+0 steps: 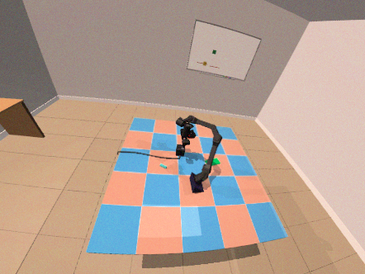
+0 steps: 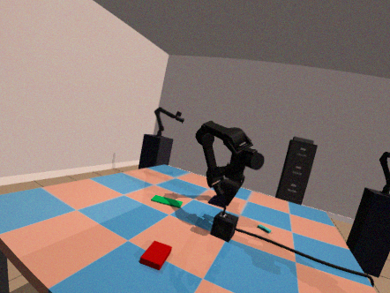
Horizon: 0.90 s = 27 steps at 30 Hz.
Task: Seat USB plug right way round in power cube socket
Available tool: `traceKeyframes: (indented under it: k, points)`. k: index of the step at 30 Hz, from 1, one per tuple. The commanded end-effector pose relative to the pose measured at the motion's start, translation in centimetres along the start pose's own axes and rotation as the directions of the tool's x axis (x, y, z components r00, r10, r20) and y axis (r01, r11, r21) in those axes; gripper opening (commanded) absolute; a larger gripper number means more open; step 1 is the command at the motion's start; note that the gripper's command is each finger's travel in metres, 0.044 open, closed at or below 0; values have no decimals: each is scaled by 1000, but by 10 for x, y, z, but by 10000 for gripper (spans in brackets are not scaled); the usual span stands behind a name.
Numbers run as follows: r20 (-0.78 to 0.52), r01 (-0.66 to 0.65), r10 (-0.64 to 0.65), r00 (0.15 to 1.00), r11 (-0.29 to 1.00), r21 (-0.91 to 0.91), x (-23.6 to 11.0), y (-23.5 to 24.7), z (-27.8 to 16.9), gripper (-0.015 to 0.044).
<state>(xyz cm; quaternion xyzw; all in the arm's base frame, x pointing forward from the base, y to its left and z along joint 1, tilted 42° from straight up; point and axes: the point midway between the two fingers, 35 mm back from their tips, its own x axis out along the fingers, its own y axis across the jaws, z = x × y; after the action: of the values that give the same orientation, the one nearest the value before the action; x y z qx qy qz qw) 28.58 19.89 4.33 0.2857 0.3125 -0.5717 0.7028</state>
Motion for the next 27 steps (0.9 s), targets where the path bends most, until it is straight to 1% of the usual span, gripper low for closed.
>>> traceKeyframes:
  k: [1, 8, 27]
  points:
    - [25, -6, 6, 1000, 1000, 11, 0, 4, 5, 440]
    - [25, -6, 6, 1000, 1000, 11, 2, 4, 6, 440]
    - [26, -6, 6, 1000, 1000, 12, 21, 4, 6, 440]
